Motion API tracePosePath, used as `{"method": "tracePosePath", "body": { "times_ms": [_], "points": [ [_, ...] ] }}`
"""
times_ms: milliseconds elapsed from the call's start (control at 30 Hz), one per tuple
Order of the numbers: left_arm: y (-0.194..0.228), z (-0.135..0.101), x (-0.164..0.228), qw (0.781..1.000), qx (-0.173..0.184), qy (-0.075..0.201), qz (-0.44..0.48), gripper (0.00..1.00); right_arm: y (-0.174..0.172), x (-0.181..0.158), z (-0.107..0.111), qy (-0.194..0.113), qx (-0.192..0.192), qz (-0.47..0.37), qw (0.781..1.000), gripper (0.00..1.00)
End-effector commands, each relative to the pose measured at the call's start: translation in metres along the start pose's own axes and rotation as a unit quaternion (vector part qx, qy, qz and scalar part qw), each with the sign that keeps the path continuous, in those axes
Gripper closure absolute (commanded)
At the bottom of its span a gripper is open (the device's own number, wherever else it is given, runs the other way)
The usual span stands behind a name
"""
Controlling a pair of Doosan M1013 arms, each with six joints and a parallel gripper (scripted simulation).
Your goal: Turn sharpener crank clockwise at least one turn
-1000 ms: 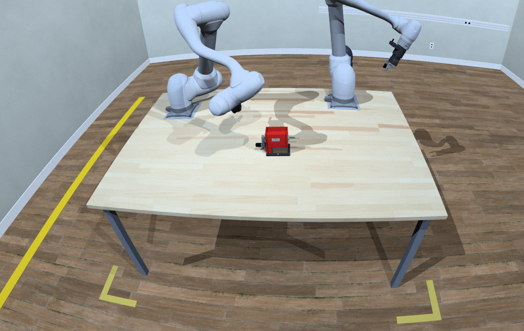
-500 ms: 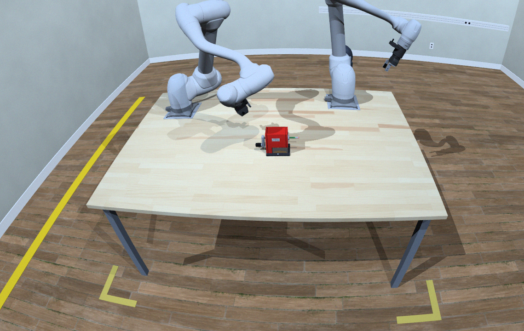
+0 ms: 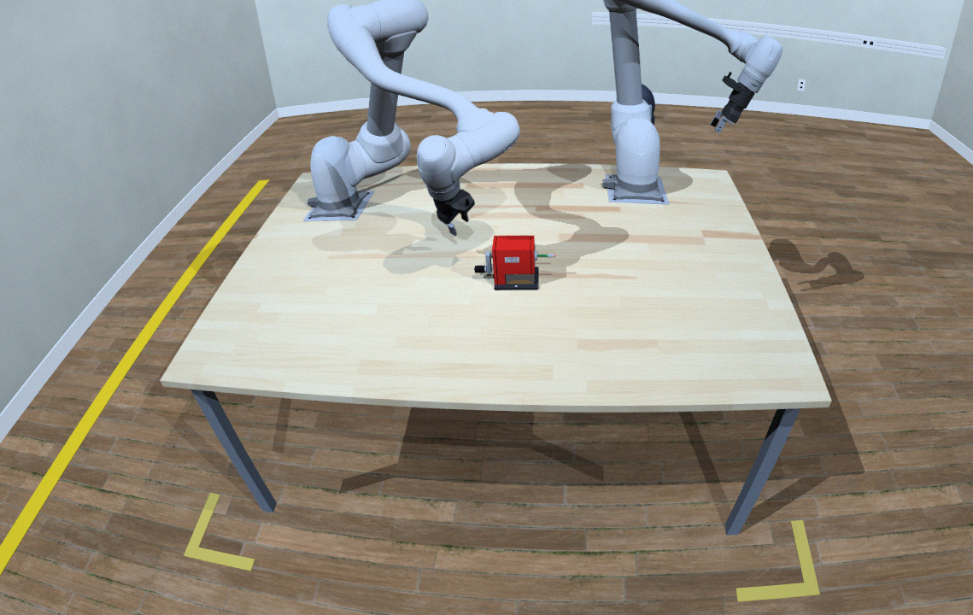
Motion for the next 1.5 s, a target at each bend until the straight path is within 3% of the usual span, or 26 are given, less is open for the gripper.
{"method": "tracePosePath", "body": {
  "times_ms": [0,100,133,333,567,800,833,1467],
  "points": [
    [0.000,0.001,0.000,1.000,-0.001,0.000,0.000,0.00,0.016,0.010,0.008,-0.051,0.029,0.060,0.996,0.00],
    [0.000,0.001,0.000,1.000,-0.001,0.000,0.000,0.00,0.020,0.011,0.011,-0.063,0.035,0.074,0.995,0.00],
    [0.000,0.001,0.000,1.000,-0.001,0.000,0.000,0.00,0.031,0.016,0.019,-0.097,0.049,0.115,0.987,0.00],
    [0.000,0.001,0.000,1.000,-0.001,0.000,0.000,0.00,0.053,0.024,0.036,-0.163,0.071,0.191,0.965,0.00],
    [0.000,0.001,0.000,1.000,-0.001,0.000,0.000,0.00,0.080,0.028,0.062,-0.245,0.090,0.287,0.922,0.00],
    [0.000,0.001,0.000,1.000,-0.001,0.000,0.000,0.00,0.083,0.028,0.065,-0.254,0.092,0.297,0.916,0.00],
    [0.000,0.001,0.000,1.000,-0.001,0.000,0.000,0.00,0.083,0.028,0.065,-0.254,0.092,0.297,0.916,1.00],
    [0.000,0.001,0.000,1.000,-0.001,0.000,0.000,0.00,0.083,0.028,0.065,-0.254,0.092,0.297,0.916,1.00]
  ]
}}
Point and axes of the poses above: on each arm, the point where the finger pads meet when closed, its own z axis back along the fingers, its own x axis across the jaws, y = z × x, the point moved 6 cm from there along z, back along the fingers, and after that the axes turned 1 degree about z, right-handed, at the moved point
